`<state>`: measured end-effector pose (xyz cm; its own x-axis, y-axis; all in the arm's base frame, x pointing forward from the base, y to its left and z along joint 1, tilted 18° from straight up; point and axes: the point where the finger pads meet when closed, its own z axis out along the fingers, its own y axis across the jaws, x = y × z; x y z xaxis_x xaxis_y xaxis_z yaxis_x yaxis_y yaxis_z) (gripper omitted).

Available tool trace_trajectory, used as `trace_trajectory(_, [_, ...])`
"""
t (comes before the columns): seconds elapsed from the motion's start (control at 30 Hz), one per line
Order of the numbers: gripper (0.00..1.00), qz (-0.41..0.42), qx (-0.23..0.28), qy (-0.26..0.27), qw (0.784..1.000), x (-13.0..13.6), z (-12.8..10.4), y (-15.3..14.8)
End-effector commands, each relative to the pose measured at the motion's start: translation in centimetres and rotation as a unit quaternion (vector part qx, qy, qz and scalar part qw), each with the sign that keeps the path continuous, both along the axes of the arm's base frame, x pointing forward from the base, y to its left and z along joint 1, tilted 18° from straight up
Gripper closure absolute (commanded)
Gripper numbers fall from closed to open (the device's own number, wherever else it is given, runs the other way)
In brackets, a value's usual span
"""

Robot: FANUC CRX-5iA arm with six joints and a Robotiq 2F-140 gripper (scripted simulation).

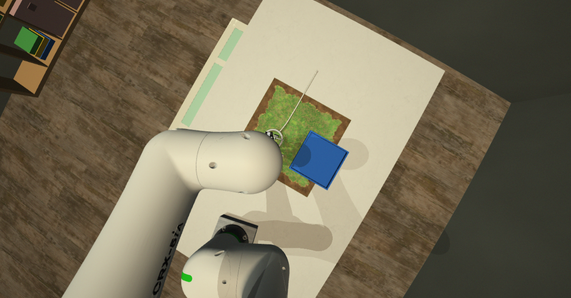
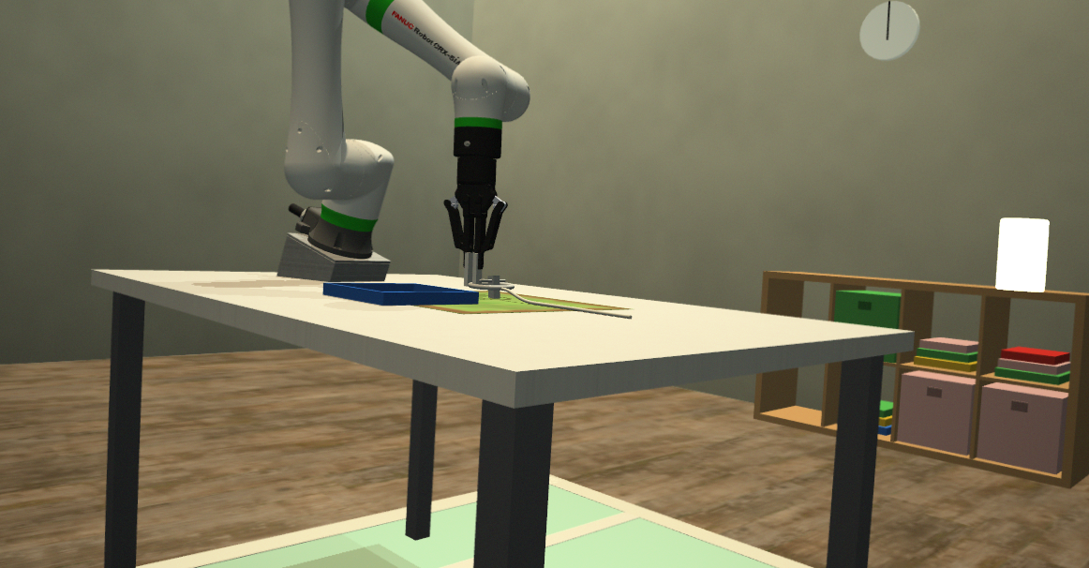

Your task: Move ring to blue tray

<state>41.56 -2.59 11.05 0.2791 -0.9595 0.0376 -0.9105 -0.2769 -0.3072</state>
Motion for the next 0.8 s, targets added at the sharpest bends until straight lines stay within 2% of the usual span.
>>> trace_trajectory(0.0, [0.90, 0.003, 0.007, 0.000, 1.000, 0.06, 0.06, -0.05])
trace_trajectory(0.3, [0.90, 0.004, 0.012, 0.000, 1.000, 0.05, 0.03, -0.09])
trace_trajectory(0.6, [0.90, 0.017, 0.053, 0.001, 0.998, 0.00, 0.19, -0.33])
trace_trajectory(0.77, [0.90, 0.019, 0.058, 0.001, 0.998, -0.03, 0.38, -0.36])
